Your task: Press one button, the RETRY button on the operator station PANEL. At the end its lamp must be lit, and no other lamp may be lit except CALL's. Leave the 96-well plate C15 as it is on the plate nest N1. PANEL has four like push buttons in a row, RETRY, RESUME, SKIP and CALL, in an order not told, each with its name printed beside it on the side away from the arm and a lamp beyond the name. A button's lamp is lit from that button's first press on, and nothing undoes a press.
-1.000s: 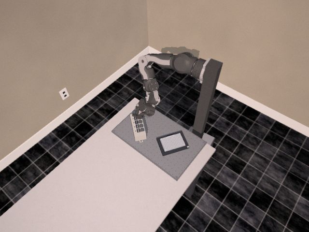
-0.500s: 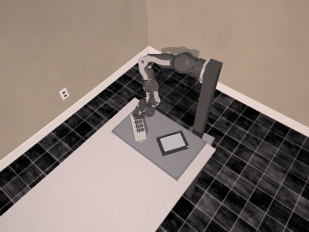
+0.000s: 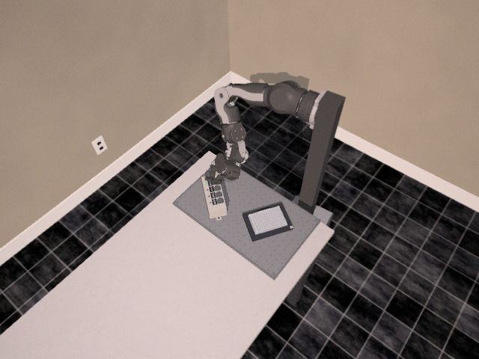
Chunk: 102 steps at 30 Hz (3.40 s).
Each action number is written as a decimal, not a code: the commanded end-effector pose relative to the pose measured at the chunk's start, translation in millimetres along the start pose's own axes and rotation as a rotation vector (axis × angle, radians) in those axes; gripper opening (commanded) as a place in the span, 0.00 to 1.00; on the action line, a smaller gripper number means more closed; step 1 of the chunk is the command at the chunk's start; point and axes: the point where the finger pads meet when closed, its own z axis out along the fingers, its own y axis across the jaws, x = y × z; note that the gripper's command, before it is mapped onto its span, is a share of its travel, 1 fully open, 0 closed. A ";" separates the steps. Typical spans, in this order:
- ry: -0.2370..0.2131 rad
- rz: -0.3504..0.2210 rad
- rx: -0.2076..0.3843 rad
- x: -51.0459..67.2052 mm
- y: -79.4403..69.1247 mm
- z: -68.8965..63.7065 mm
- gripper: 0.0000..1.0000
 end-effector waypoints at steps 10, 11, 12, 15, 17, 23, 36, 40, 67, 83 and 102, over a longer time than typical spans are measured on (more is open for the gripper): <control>0.000 0.001 -0.012 0.2 2.8 0.7 0.00; 0.000 0.001 -0.012 0.2 2.8 0.7 0.00; 0.000 0.001 -0.012 0.2 2.8 0.7 0.00; 0.000 0.001 -0.012 0.2 2.8 0.7 0.00; 0.000 0.001 -0.012 0.2 2.8 0.7 0.00; 0.000 0.001 -0.012 0.2 2.8 0.7 0.00; -0.004 0.002 -0.003 -15.4 1.4 -15.7 0.00; -0.004 0.002 -0.003 -15.4 1.4 -15.7 0.00; 0.000 0.001 -0.012 -12.0 2.8 -14.5 0.00; -0.002 0.001 -0.006 -38.8 1.1 -45.4 0.00; -0.002 0.001 -0.006 -38.8 1.1 -45.4 0.00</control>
